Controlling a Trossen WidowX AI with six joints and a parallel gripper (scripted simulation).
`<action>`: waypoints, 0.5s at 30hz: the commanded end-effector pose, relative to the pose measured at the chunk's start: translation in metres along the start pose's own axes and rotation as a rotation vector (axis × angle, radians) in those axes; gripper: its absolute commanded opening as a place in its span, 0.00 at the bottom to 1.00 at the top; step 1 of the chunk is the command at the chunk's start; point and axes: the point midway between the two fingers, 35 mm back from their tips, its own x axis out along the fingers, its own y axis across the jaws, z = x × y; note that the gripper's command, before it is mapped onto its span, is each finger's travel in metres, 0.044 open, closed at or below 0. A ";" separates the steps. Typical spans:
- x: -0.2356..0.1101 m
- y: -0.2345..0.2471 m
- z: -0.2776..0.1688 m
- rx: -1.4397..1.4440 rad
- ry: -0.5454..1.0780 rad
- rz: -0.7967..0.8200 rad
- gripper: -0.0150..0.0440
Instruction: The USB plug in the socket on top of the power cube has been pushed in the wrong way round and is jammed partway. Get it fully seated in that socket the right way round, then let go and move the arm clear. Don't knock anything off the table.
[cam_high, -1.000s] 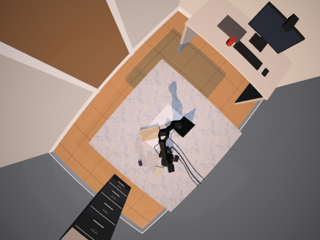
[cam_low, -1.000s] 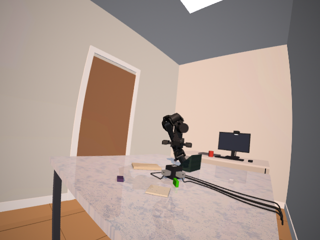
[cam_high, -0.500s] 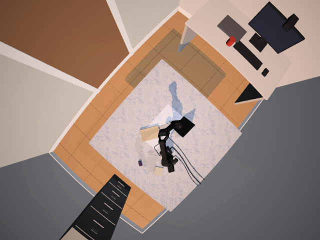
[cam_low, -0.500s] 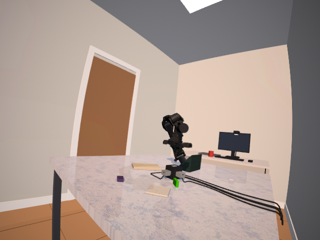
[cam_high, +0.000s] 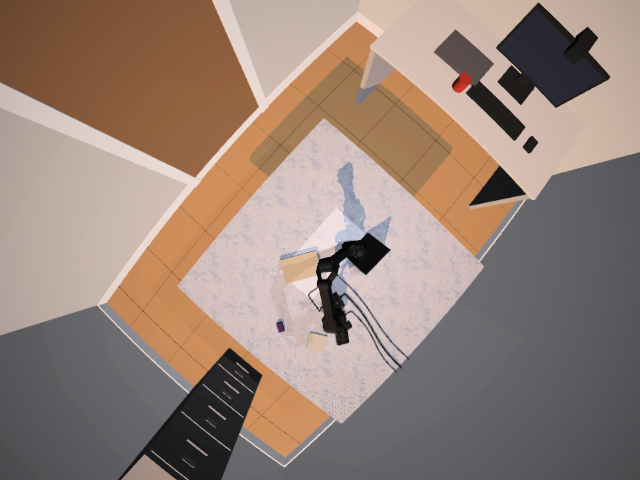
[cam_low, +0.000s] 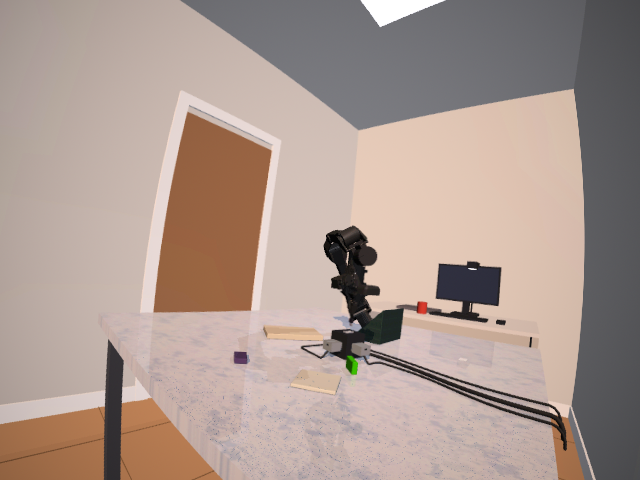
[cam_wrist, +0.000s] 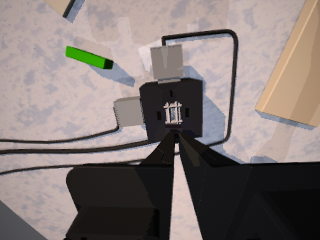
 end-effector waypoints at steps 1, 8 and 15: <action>0.000 0.000 0.000 0.105 0.000 0.001 0.25; 0.000 0.000 0.000 0.289 0.000 0.001 0.25; 0.000 0.000 0.000 0.472 0.000 0.001 0.25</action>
